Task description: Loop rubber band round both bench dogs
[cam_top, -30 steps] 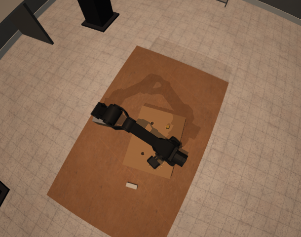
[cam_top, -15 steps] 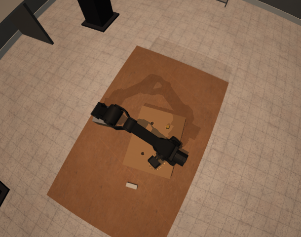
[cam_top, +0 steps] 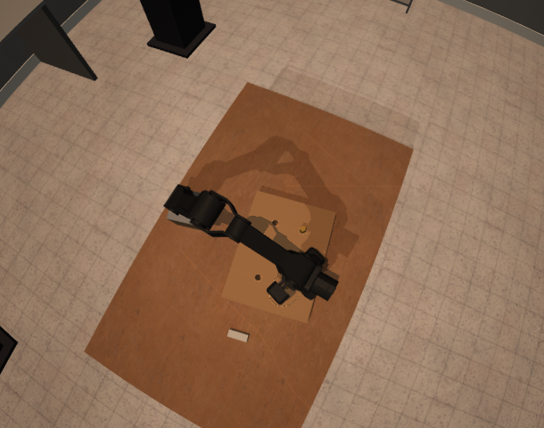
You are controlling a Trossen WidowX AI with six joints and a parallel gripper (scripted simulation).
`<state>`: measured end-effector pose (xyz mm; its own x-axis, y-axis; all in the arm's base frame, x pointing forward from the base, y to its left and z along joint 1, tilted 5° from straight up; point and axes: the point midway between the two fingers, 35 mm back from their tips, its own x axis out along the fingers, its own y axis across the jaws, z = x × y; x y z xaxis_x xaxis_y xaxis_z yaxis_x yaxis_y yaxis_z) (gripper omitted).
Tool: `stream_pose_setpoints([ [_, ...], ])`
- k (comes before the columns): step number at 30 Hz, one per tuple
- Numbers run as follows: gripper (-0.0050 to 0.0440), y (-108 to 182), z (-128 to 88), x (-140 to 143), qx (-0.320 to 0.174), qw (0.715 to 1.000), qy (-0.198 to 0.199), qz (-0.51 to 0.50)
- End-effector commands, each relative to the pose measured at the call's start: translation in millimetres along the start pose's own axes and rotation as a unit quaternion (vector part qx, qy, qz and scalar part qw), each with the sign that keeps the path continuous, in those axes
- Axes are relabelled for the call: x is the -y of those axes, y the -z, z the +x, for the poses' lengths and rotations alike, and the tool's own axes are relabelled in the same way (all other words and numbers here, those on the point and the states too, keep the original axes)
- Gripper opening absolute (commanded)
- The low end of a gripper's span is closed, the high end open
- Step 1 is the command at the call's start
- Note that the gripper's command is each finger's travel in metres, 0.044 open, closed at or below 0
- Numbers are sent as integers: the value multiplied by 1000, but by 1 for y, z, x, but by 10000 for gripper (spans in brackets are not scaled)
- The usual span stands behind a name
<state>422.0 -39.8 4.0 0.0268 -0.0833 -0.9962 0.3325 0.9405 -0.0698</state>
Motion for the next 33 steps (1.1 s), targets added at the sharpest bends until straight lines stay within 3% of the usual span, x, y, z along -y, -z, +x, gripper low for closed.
stream_pose_setpoints([
  [1,-50,-2,-3,1,6,1000,-1,0],
  [4,-50,-6,-13,-1,17,1000,-5,1],
  [13,-50,-8,-12,-1,17,1000,-5,15],
  [23,-50,-18,-11,3,14,983,-6,183],
  [28,-50,-19,-10,5,13,978,-6,209],
  [33,-50,-23,-10,9,12,956,-7,293],
])
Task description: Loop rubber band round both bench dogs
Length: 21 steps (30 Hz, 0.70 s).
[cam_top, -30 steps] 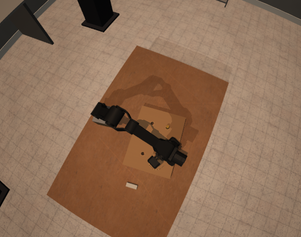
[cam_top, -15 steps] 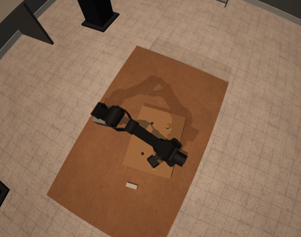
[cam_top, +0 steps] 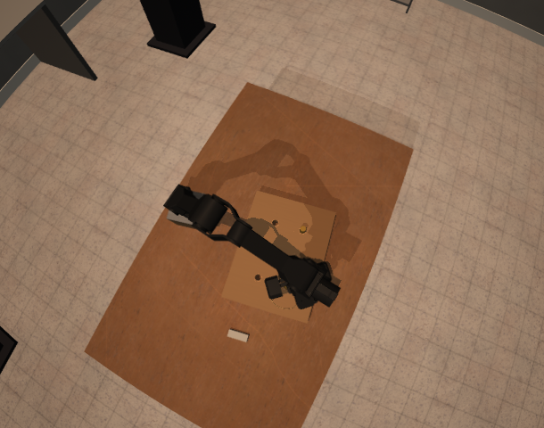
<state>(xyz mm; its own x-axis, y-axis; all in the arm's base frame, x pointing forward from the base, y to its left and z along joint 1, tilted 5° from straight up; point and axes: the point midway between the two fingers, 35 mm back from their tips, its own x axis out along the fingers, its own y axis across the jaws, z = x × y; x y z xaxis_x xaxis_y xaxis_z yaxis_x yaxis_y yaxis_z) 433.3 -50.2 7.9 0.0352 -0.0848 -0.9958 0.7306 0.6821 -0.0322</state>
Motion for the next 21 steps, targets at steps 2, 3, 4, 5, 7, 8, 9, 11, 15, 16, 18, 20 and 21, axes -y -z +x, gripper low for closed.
stream_pose_setpoints([
  [2,-50,-11,-7,-1,6,996,-6,92],
  [3,-50,-12,-7,0,6,994,-7,110],
  [4,-50,-13,-6,0,6,992,-7,127],
  [5,-50,-14,-6,0,6,990,-7,144],
  [7,-50,-16,-6,1,5,984,-7,179],
  [8,-50,-17,-6,2,5,981,-7,196],
  [9,-50,-19,-6,2,5,977,-7,213],
  [11,-50,-20,-6,2,5,973,-7,230],
  [15,-50,-23,-6,4,4,960,-7,280],
  [16,-50,-24,-6,4,4,955,-7,297],
  [18,-50,-24,-6,5,4,951,-7,308],
  [20,-50,-24,-11,7,5,941,-10,337],
  [21,-50,-25,-11,8,5,936,-10,353],
])
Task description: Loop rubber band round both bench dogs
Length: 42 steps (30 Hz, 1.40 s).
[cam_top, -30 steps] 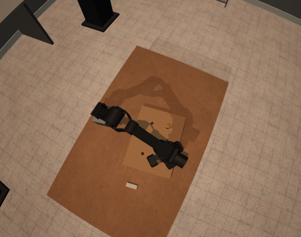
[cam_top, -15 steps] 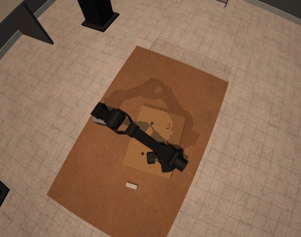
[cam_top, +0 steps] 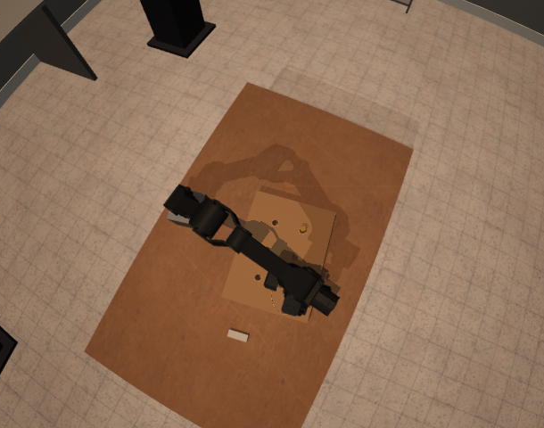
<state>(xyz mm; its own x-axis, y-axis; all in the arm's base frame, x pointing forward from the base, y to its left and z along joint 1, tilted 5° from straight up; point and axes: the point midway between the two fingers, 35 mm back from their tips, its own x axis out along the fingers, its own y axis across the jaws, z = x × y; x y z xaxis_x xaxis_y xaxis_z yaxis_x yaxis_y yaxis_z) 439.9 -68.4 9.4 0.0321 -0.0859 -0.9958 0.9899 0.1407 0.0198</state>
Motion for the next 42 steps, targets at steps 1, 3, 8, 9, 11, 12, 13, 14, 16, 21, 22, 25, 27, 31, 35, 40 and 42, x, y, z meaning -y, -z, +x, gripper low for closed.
stream_pose_setpoints([
  [1,-50,-7,-11,-4,2,997,-13,72],
  [3,-50,-9,-11,-3,1,994,-13,106],
  [8,-50,-12,-11,-2,1,988,-13,156],
  [9,-50,-13,-11,-1,1,985,-13,173],
  [11,-50,-15,-11,0,0,978,-13,206],
  [12,-50,-16,-11,0,0,975,-13,223],
  [13,-50,-17,-11,1,0,971,-13,239],
  [14,-50,-17,-10,1,0,967,-13,256],
  [16,-50,-19,-10,2,0,957,-12,289],
  [21,-50,-23,-10,5,-1,935,-10,356],
  [22,-50,-23,-10,6,-1,931,-11,364],
  [25,-50,-23,-11,7,-1,926,-11,377],
  [27,-50,-24,-11,8,-2,913,-12,409],
  [31,-50,-26,-11,12,-2,882,-12,471],
  [35,-50,-28,-12,16,-3,847,-12,531],
  [40,-50,-31,-12,20,-4,798,-13,603],
  [42,-50,-31,-12,20,-4,798,-13,603],
])
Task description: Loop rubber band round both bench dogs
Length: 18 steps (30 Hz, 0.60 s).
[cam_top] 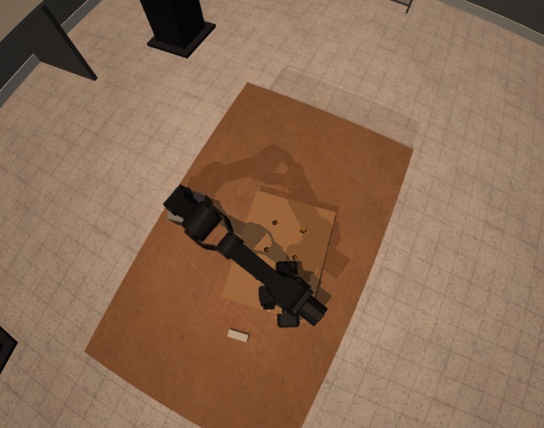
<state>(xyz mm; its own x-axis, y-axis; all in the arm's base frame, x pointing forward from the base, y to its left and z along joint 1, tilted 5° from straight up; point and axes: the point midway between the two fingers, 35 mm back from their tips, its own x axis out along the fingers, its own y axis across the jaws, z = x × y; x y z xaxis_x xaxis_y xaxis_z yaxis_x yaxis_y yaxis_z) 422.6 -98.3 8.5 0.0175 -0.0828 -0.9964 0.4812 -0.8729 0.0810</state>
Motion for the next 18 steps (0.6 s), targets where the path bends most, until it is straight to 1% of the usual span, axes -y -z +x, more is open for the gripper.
stream_pose_setpoints([
  [1,-50,-1,-15,-4,-17,998,-13,60],
  [5,-50,-6,-15,-4,-18,991,-12,130],
  [6,-50,-6,-16,-4,-19,992,-13,125],
  [15,-50,-6,-15,-2,-16,999,-14,-24],
  [17,-50,-6,-15,-2,-16,999,-14,-24],
  [18,-50,-6,-15,-2,-16,999,-15,-42],
])
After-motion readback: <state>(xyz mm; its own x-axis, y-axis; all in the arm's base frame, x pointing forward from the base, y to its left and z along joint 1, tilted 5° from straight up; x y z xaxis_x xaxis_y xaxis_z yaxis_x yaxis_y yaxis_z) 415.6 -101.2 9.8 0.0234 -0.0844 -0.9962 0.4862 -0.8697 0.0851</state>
